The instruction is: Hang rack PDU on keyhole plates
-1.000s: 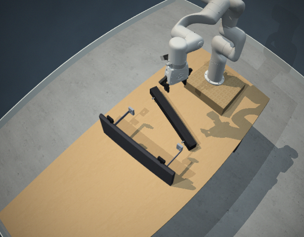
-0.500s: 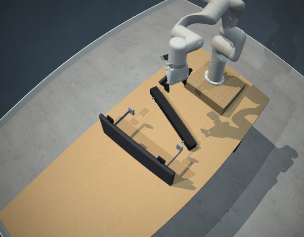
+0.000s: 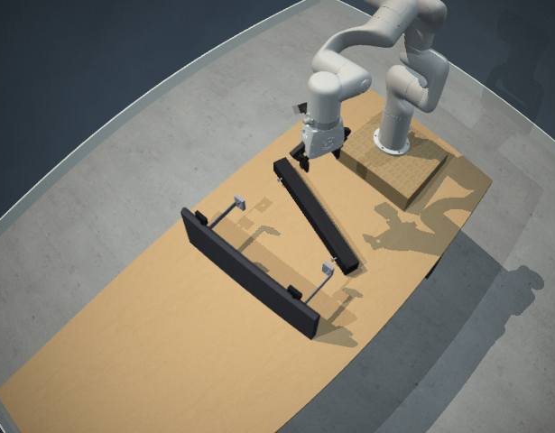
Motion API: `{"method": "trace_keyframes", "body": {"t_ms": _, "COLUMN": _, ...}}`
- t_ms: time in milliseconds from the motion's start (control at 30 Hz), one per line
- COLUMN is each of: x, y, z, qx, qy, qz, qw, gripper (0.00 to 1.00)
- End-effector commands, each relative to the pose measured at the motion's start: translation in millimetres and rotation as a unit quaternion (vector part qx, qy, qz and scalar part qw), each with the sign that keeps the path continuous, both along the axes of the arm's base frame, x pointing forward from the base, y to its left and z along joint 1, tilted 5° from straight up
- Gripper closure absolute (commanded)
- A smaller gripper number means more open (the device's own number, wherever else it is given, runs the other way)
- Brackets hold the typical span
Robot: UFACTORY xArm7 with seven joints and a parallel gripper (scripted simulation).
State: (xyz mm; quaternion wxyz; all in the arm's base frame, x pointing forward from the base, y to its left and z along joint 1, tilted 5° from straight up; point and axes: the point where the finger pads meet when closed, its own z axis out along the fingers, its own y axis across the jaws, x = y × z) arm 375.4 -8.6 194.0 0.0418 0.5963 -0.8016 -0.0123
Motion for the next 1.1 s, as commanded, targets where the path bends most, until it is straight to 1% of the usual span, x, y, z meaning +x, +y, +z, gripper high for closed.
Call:
{"method": "trace_keyframes", "body": {"t_ms": 0, "x": 0.1, "y": -0.5, "z": -15.6, "qx": 0.0, "qy": -0.002, "qz": 0.0, "qw": 1.0, "gripper": 0.03}}
{"method": "trace_keyframes", "body": {"t_ms": 67, "x": -0.6, "y": -0.8, "z": -25.2, "qx": 0.0, "qy": -0.002, "qz": 0.0, "qw": 1.0, "gripper": 0.03}}
{"method": "trace_keyframes", "body": {"t_ms": 133, "x": -0.6, "y": -0.8, "z": -25.2, "qx": 0.0, "qy": -0.002, "qz": 0.0, "qw": 1.0, "gripper": 0.03}}
{"method": "trace_keyframes", "body": {"t_ms": 633, "x": -7.0, "y": -3.4, "z": -112.8, "qx": 0.0, "qy": -0.002, "qz": 0.0, "qw": 1.0, "gripper": 0.03}}
{"method": "trace_keyframes", "body": {"t_ms": 700, "x": -7.0, "y": -3.4, "z": -112.8, "qx": 0.0, "qy": -0.002, "qz": 0.0, "qw": 1.0, "gripper": 0.03}}
{"method": "trace_keyframes", "body": {"t_ms": 900, "x": -9.0, "y": -4.3, "z": -140.9, "qx": 0.0, "qy": -0.002, "qz": 0.0, "qw": 1.0, "gripper": 0.03}}
{"method": "trace_keyframes", "body": {"t_ms": 1067, "x": -10.1, "y": -4.8, "z": -156.0, "qx": 0.0, "qy": -0.002, "qz": 0.0, "qw": 1.0, "gripper": 0.03}}
